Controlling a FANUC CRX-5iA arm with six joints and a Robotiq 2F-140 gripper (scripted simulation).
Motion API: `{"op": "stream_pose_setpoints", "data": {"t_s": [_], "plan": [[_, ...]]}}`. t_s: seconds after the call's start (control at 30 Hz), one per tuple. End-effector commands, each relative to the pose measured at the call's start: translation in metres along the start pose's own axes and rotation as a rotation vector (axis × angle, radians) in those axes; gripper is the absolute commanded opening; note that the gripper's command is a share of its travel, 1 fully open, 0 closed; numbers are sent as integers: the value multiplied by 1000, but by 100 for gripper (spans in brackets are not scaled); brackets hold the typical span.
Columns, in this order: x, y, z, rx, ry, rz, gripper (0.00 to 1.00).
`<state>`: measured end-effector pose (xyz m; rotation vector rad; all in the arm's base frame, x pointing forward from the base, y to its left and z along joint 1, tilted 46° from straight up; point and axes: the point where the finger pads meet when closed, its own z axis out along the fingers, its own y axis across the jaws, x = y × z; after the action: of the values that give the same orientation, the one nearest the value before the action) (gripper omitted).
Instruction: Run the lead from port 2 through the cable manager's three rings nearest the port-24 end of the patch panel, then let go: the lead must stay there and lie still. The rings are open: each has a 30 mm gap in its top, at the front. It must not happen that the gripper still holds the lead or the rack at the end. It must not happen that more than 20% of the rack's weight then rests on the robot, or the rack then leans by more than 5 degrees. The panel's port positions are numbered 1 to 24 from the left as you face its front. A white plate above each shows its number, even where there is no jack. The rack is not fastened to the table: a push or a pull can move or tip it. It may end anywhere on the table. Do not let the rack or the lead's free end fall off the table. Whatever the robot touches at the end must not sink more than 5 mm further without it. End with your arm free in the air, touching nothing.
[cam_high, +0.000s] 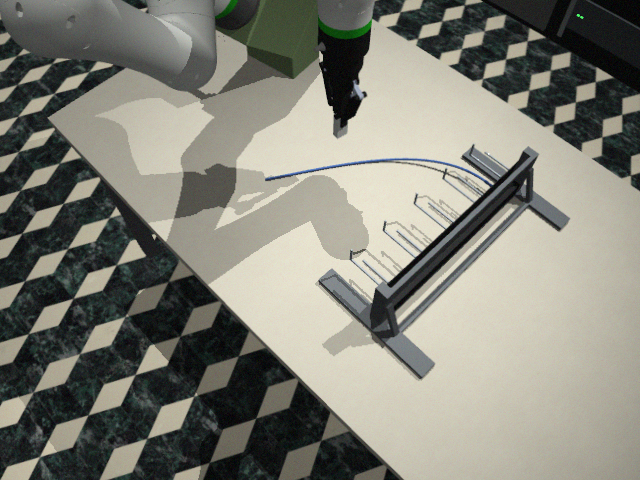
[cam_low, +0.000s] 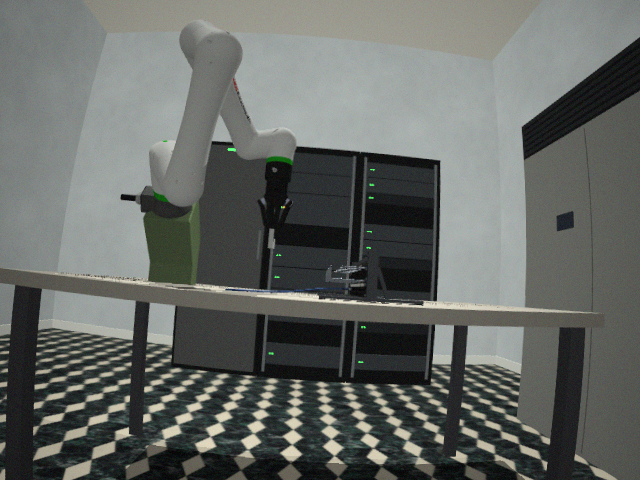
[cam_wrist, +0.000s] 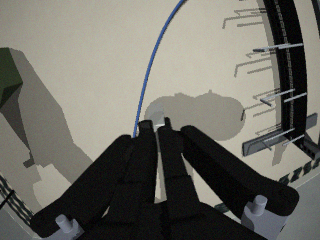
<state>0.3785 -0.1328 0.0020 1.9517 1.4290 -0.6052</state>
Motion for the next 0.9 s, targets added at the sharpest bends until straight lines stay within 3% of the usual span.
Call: {"op": "stream_pose_setpoints", "data": {"t_s": [0.0, 0.3, 0.33, 0.87], "plan": [[0, -13, 0, 0, 0, 168, 0], [-1, -30, 1, 0, -1, 390, 0], [-1, -30, 1, 0, -1, 390, 20], [-1, -30, 1, 0, -1, 390, 20]]}}
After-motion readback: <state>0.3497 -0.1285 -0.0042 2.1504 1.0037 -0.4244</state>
